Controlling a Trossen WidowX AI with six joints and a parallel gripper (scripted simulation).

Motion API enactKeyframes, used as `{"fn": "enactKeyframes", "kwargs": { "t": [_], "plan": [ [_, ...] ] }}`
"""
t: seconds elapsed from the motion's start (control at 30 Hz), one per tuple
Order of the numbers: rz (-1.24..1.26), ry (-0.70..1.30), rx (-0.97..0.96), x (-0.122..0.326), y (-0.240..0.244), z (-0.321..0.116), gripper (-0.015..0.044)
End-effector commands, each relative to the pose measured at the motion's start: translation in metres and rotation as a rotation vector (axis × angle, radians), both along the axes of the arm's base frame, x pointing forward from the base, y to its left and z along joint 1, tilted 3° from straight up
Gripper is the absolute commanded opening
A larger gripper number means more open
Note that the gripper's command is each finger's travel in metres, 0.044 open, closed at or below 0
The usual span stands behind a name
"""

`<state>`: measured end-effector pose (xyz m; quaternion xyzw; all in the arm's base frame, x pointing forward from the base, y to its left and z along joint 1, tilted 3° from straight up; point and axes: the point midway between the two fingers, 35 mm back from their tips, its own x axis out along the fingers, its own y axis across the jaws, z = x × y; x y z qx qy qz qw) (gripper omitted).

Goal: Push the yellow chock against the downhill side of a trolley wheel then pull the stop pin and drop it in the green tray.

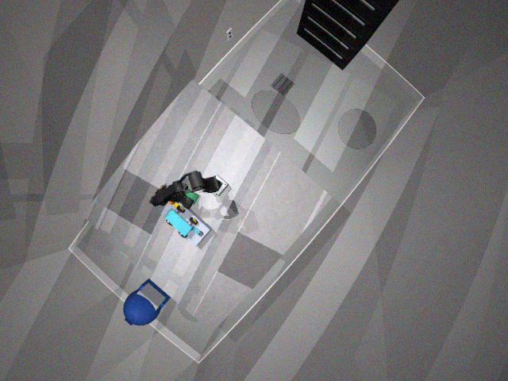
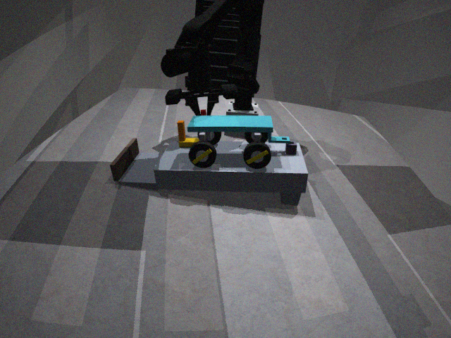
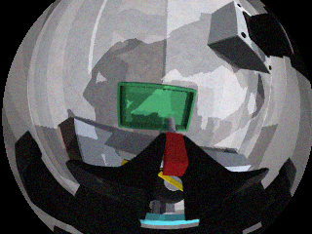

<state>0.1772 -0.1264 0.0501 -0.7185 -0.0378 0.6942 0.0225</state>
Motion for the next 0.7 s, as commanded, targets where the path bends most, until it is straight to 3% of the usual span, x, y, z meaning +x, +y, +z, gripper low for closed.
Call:
{"fn": "enactKeyframes", "kwargs": {
  "t": [0.0,0.43,0.67],
  "plan": [
    [0.003,0.003,0.025,-0.001,0.006,-0.013,0.0000],
    [0.003,0.004,0.027,-0.002,0.020,-0.041,0.0000],
    [0.003,0.004,0.027,-0.001,0.016,-0.040,0.0184]
  ]
}}
